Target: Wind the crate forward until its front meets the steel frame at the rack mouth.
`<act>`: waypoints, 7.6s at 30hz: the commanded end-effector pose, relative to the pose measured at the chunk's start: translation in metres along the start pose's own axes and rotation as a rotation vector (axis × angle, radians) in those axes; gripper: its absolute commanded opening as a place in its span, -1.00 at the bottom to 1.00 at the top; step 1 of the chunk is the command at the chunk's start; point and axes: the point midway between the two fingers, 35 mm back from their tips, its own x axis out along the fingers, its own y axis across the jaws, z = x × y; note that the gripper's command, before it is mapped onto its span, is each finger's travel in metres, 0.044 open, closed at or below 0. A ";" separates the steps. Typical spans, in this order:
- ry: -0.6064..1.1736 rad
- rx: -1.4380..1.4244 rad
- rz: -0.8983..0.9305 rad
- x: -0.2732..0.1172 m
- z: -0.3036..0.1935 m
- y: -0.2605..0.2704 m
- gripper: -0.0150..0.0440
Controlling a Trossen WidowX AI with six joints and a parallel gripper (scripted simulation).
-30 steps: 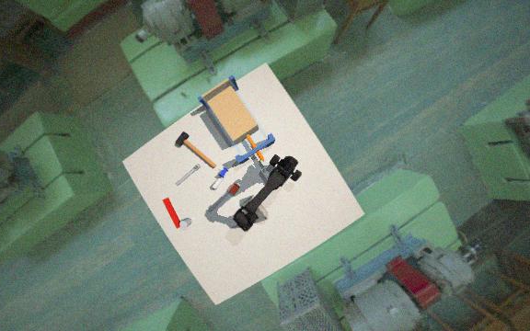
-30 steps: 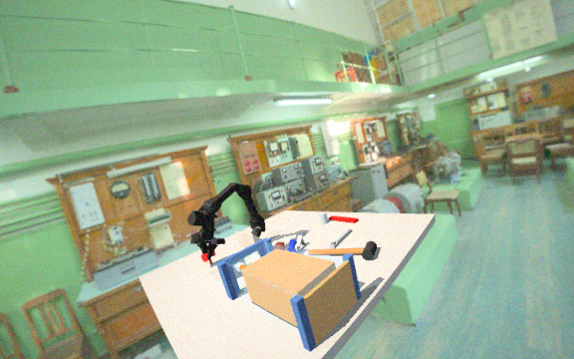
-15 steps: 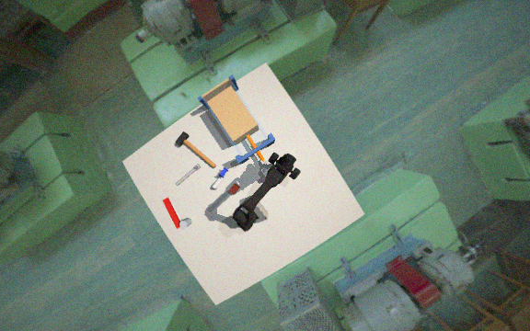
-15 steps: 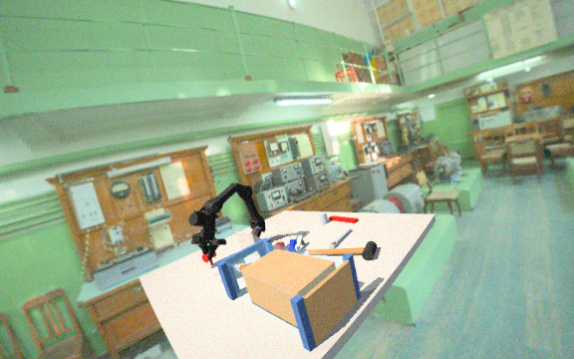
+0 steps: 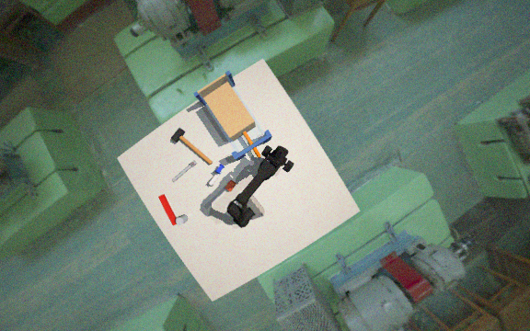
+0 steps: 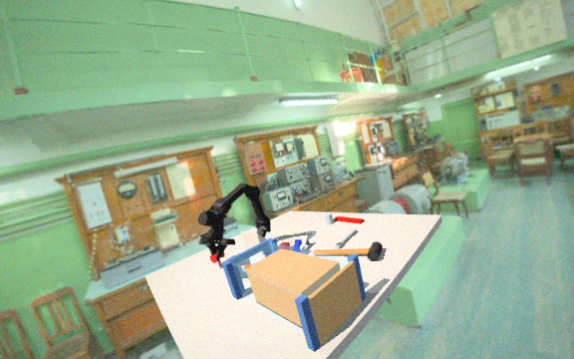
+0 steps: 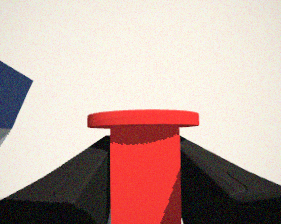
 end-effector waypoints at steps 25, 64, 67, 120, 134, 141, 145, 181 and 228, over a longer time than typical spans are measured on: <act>0.013 -0.011 0.036 0.000 -0.007 0.045 -0.49; 0.015 -0.011 0.038 -0.009 -0.025 0.082 -0.49; 0.016 -0.011 0.038 -0.010 -0.027 0.084 -0.49; 0.019 -0.010 0.039 -0.031 -0.071 0.113 -0.49; 0.020 -0.010 0.039 -0.038 -0.084 0.115 -0.49; 0.021 -0.010 0.039 -0.041 -0.091 0.116 -0.49; 0.021 -0.010 0.039 -0.043 -0.095 0.116 -0.49; 0.023 -0.009 0.038 -0.059 -0.129 0.107 -0.49; 0.025 -0.008 0.036 -0.075 -0.165 0.075 -0.49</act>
